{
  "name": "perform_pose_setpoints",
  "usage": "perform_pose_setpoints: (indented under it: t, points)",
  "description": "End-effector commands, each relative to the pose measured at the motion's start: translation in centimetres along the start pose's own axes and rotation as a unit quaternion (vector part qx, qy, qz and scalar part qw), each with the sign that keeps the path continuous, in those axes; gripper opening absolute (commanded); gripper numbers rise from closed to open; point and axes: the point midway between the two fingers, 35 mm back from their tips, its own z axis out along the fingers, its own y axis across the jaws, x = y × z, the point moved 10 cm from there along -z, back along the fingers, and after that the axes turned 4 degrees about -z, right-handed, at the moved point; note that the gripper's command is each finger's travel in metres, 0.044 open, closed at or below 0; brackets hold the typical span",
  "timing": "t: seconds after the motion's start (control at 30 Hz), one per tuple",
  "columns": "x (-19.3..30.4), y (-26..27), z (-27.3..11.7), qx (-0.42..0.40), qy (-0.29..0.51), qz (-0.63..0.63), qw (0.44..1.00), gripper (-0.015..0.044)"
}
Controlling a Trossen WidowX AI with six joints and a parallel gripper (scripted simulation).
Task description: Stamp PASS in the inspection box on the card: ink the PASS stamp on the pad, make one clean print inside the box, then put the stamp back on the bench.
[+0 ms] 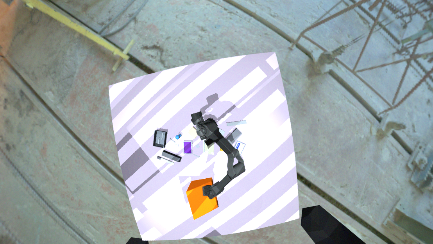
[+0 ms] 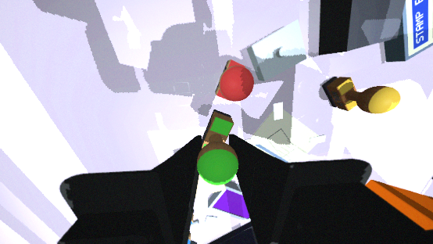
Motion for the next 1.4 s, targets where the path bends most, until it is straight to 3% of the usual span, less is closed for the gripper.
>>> perform_pose_setpoints:
  t: [0.0, 1.23, 1.37]
  points:
    - [-0.1, 0.0, -0.5, -0.004, 0.0, 0.004, 1.0, 0.0]
    - [-0.1, -0.1, -2.3, -0.005, 0.0, 0.003, 1.0, 0.0]
    - [2.0, 0.0, -2.4, -0.007, 0.003, 0.003, 1.0, 0.0]
